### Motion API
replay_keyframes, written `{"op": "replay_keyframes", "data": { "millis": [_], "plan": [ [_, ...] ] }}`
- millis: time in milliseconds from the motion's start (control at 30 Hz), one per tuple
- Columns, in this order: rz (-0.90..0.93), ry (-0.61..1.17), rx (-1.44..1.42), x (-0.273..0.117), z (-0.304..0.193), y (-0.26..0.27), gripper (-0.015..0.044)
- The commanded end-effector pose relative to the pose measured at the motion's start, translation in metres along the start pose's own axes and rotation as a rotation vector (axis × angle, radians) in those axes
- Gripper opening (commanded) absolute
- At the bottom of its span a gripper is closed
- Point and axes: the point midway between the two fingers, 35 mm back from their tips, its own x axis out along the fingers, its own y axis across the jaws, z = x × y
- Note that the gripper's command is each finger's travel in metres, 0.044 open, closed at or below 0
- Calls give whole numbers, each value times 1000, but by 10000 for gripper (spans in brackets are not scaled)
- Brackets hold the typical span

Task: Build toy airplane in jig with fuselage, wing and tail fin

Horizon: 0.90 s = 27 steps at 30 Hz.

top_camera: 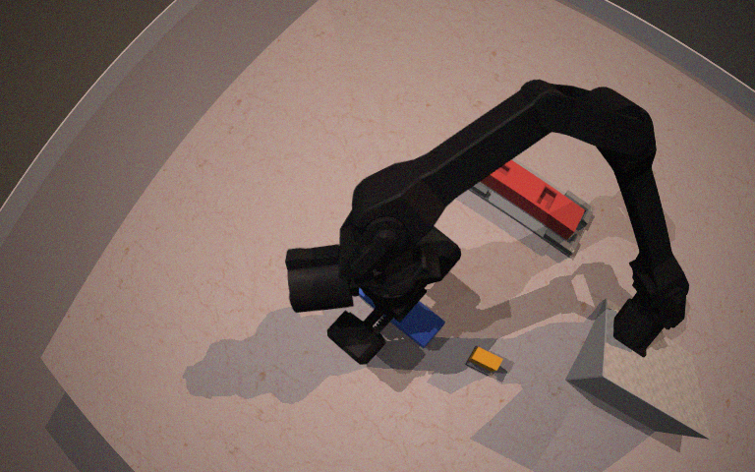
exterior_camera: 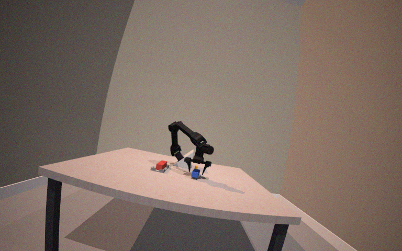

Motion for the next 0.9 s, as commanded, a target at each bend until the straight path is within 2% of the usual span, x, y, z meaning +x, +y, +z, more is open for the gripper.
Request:
{"op": "replay_keyframes", "data": {
  "millis": [0,33,367,567,733,867],
  "plan": [
    [-6,-2,-7,7,-1,0,440],
    [-6,-2,-7,7,-1,0,440],
    [-6,-2,-7,7,-1,0,177],
    [-6,-2,-7,7,-1,0,138],
    [-7,-2,-9,4,-1,0,6],
    [-10,-1,-13,-5,0,0,0]
  ]
}}
